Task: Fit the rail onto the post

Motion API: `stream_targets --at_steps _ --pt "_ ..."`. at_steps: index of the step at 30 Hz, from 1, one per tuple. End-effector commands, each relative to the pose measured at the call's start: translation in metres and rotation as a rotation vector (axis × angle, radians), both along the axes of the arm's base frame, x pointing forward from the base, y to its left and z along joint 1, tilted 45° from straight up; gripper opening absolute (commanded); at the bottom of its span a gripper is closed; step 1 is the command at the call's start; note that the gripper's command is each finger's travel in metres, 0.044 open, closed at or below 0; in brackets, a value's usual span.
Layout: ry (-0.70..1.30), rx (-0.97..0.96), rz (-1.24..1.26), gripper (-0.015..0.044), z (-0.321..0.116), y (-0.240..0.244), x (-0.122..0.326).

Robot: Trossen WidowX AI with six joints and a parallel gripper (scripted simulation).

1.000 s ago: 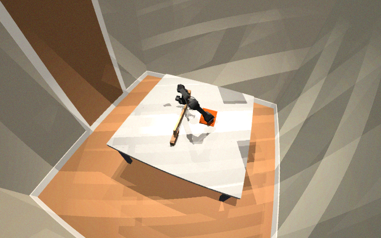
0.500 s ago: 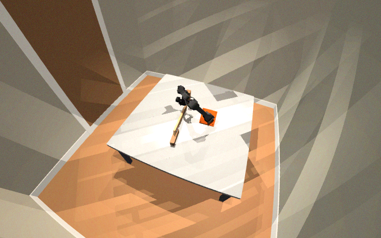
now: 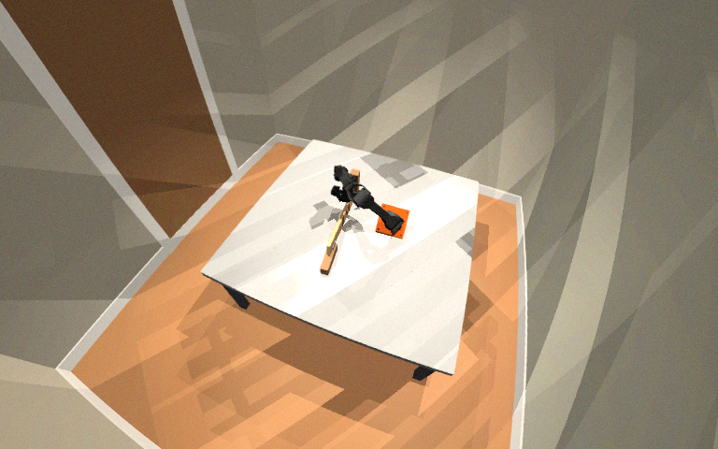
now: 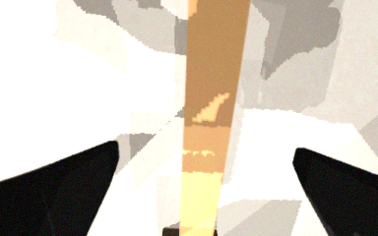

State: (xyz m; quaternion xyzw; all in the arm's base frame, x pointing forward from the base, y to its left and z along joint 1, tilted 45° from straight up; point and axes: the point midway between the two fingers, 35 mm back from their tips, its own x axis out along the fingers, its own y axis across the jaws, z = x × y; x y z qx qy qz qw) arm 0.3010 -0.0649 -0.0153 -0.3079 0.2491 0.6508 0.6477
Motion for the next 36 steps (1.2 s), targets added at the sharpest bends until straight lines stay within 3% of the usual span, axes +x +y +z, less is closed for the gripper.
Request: stream_targets --at_steps 1,18,33,36 --pt "0.007 0.008 -0.003 0.0440 -0.006 0.006 -0.002" --pt "0.003 0.011 0.000 0.0440 -0.022 0.024 -0.003" --pt "0.003 0.011 0.000 0.0046 -0.022 0.024 -0.003" --pt "0.003 0.011 0.000 0.0026 -0.022 0.024 -0.003"
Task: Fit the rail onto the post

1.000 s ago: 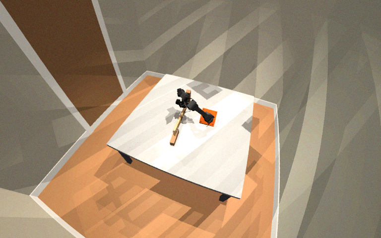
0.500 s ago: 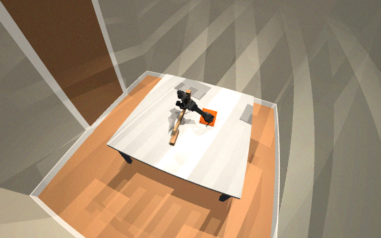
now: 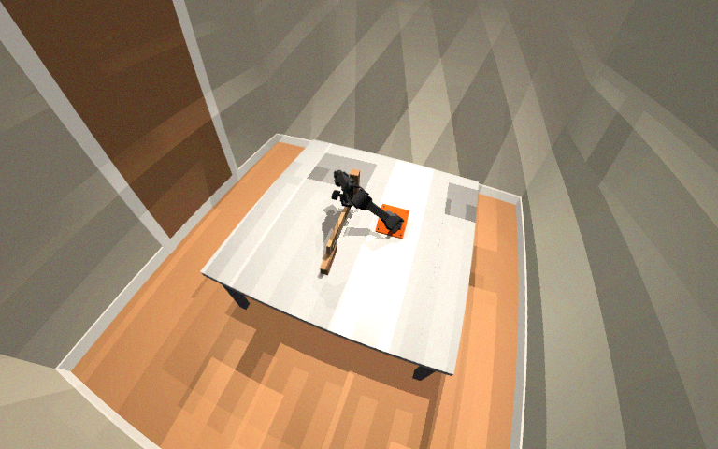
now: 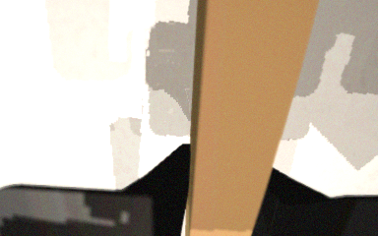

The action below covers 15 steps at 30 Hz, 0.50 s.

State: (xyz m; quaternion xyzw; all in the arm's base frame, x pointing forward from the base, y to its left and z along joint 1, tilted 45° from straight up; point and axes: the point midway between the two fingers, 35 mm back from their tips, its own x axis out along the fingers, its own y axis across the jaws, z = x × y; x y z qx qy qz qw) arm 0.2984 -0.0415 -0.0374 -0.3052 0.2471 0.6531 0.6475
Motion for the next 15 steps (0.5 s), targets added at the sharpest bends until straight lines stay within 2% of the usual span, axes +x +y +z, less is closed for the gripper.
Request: stream_targets --at_steps 1,4,15 --pt "0.001 0.004 -0.003 0.0020 -0.0003 0.0005 0.0000" --pt "0.001 0.004 -0.003 0.0000 -0.0003 0.0005 0.0000" --pt "0.001 0.004 -0.003 0.0000 -0.0003 0.0005 0.0000"
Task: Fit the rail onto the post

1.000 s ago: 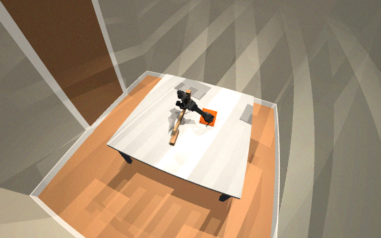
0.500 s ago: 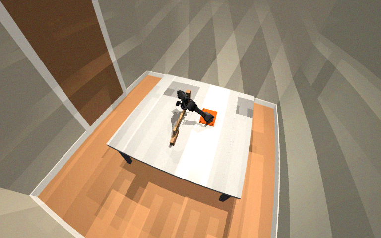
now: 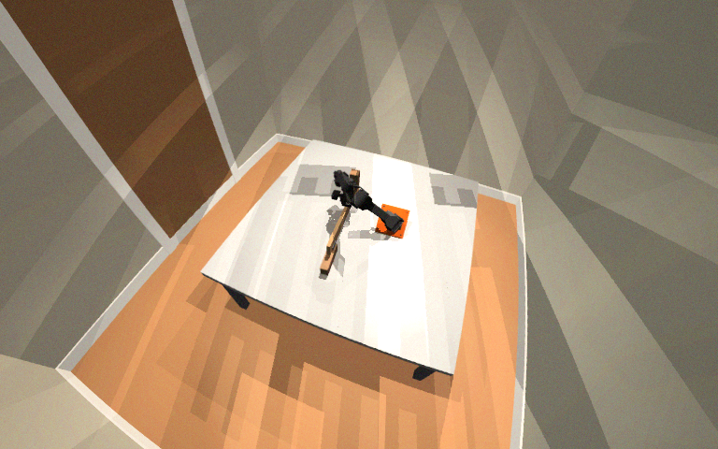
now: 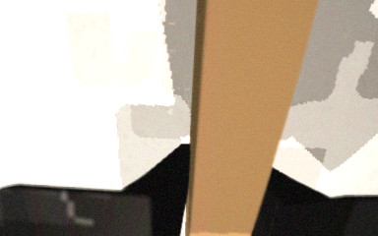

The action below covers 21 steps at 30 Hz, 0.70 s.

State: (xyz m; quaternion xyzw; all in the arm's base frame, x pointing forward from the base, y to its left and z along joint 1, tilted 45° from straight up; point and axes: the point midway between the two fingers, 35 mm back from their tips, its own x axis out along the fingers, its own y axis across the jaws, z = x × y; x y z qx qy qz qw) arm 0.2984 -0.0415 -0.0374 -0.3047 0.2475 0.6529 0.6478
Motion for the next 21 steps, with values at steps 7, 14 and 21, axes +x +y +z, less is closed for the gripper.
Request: stream_targets --at_steps 7,14,21 --pt "0.000 0.003 -0.002 0.0000 0.0024 -0.0026 -0.0001" --pt "0.000 0.003 -0.002 0.0000 0.0050 -0.0050 0.0006" --pt "0.000 0.003 -0.002 0.0000 0.0076 -0.0074 0.0018"
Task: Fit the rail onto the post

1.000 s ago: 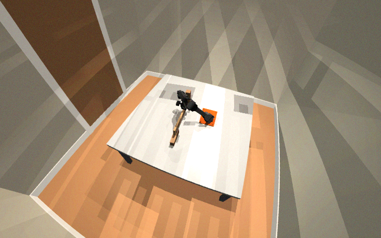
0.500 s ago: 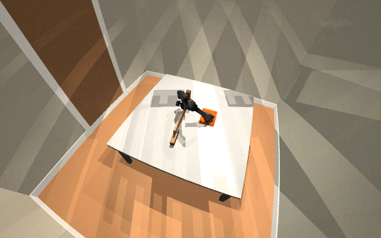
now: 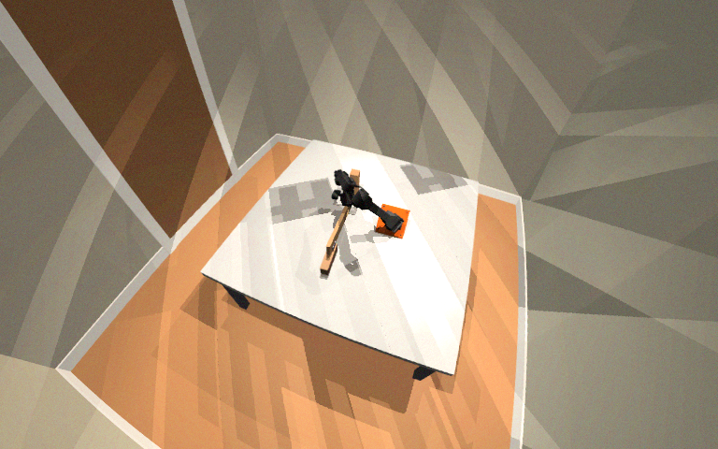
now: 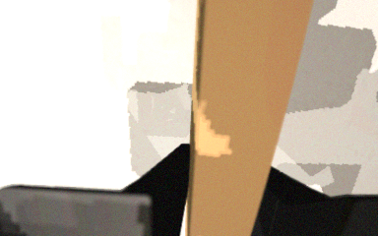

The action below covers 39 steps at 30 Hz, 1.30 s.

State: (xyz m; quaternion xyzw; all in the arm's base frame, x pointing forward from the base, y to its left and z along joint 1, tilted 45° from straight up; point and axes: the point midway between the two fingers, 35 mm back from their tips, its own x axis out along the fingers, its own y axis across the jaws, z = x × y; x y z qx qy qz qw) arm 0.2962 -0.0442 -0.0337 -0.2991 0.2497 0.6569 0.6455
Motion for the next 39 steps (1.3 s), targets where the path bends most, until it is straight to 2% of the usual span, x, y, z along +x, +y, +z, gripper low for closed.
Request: stream_targets --at_steps 1,39 --pt "-0.014 -0.002 -0.006 0.0000 0.004 -0.005 0.004" --pt "-0.014 -0.003 -0.006 0.0000 0.018 -0.018 0.006"
